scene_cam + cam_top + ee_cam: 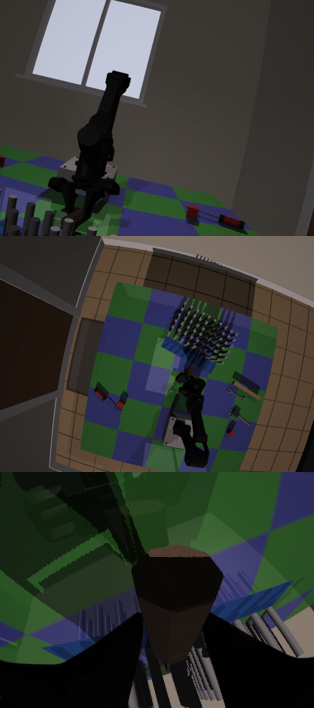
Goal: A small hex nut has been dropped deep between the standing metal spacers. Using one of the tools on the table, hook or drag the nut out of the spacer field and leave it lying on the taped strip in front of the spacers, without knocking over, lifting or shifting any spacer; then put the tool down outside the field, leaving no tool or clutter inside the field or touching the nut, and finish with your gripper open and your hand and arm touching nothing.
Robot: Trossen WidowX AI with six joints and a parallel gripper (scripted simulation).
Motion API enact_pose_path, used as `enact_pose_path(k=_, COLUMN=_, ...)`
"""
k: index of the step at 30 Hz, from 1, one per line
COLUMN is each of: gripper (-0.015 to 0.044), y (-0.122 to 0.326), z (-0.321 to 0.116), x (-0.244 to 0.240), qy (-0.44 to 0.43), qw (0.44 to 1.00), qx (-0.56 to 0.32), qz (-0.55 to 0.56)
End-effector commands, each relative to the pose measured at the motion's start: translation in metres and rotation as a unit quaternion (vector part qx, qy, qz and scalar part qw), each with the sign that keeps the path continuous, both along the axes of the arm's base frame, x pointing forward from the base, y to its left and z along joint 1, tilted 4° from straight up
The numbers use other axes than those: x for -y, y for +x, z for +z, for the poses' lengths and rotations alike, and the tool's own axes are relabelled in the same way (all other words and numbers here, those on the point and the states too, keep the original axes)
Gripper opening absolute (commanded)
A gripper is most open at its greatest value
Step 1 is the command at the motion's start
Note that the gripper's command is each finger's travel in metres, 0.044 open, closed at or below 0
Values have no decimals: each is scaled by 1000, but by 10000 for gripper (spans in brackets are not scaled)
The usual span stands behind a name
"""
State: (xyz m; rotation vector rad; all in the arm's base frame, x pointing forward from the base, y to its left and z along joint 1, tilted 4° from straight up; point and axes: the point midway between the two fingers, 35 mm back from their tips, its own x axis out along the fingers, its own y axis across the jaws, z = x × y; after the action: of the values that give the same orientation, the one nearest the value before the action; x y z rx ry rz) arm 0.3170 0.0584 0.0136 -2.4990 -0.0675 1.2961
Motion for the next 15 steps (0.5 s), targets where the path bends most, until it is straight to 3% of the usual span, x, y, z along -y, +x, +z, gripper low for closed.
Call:
enact_pose_path(k=1, gripper=0, y=6, z=4, x=-1, qy=1, qw=1000, qx=6, qz=4)
enact_pose_path(k=15, gripper=0, y=15, z=5, x=1, qy=0, qw=1000, qx=7, qz=4)
